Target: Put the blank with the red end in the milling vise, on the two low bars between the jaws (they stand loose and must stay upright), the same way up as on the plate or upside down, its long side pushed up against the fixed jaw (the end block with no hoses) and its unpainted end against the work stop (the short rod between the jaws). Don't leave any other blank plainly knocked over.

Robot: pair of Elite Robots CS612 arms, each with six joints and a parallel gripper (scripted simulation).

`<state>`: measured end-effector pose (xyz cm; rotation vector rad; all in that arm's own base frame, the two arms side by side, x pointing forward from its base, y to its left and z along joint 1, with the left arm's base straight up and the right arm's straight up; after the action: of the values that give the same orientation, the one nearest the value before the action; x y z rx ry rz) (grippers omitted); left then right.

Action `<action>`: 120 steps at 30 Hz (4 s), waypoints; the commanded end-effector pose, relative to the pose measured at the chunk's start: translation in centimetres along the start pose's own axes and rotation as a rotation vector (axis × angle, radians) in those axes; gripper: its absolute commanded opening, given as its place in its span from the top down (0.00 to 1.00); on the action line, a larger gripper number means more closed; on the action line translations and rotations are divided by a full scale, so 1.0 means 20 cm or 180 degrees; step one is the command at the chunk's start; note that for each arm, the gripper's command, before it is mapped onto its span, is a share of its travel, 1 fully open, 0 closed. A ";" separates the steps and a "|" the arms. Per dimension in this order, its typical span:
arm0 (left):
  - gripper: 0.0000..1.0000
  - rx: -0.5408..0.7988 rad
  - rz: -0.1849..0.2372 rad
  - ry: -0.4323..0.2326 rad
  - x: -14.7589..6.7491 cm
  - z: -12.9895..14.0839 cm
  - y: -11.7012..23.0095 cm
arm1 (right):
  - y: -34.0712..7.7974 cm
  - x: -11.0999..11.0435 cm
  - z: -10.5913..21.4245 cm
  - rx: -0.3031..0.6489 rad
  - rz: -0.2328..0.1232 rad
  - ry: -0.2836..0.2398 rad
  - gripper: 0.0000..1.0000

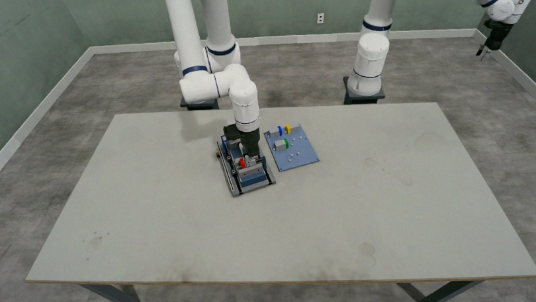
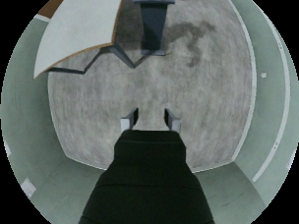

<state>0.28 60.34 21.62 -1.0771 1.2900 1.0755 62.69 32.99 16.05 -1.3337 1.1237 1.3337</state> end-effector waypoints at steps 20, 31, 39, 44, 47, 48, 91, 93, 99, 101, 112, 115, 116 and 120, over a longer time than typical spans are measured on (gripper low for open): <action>0.00 0.0000 0.0000 -0.0005 0.00 0.00 0.00 | -0.01 -0.01 0.01 0.0000 -0.0007 -0.0001 1.00; 0.00 0.0000 0.0000 -0.0005 0.00 0.00 0.00 | -0.01 0.00 0.01 0.0000 -0.0007 -0.0001 1.00; 0.00 0.0000 0.0000 -0.0005 0.00 0.00 0.00 | -0.01 0.00 0.01 0.0000 -0.0007 -0.0001 1.00; 0.00 0.0000 0.0000 -0.0005 0.00 0.00 0.00 | -0.01 0.00 0.01 0.0000 -0.0007 -0.0001 1.00; 0.00 0.0000 0.0000 -0.0005 0.00 0.00 0.00 | -0.01 0.00 0.01 0.0000 -0.0007 -0.0001 1.00; 0.00 0.0000 0.0000 -0.0005 0.00 0.00 0.00 | -0.01 0.00 0.01 0.0000 -0.0007 -0.0001 1.00; 0.00 0.0000 0.0000 -0.0005 0.00 0.00 0.00 | -0.01 0.01 0.01 0.0000 -0.0007 -0.0001 1.00; 0.00 0.0000 0.0000 -0.0005 0.00 0.00 0.00 | -0.01 0.01 0.01 0.0000 -0.0007 -0.0001 1.00; 0.00 0.0000 0.0000 -0.0005 0.00 0.00 0.00 | -0.01 0.01 0.01 0.0000 -0.0007 -0.0001 1.00; 0.00 0.0000 0.0000 -0.0005 0.00 0.00 0.00 | -0.01 0.01 0.01 0.0000 -0.0007 -0.0001 1.00; 0.00 0.0000 0.0000 -0.0005 0.00 0.00 0.00 | -0.01 0.01 0.01 0.0000 -0.0007 -0.0001 0.00; 0.00 0.0000 0.0000 -0.0005 0.00 0.00 0.00 | -0.01 0.01 0.01 0.0000 -0.0007 -0.0001 0.00; 0.00 0.0000 0.0000 -0.0005 0.00 0.00 0.00 | -0.01 0.01 0.01 0.0000 -0.0007 -0.0001 0.00; 0.00 0.0000 0.0000 -0.0005 0.00 0.00 0.00 | -0.01 0.01 0.01 0.0000 -0.0007 -0.0001 0.00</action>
<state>0.28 60.34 21.62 -1.0771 1.2900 1.0755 62.75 33.26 15.81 -1.3337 1.1236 1.3336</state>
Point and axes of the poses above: on each arm, the point where the finger pads meet when closed, its own x axis out along the fingers, its own y axis across the jaws, z = x × y, the point moved 4 cm from there along -x, back along the fingers, and after that the axes turned 10 degrees about x, right-handed, at the moved point
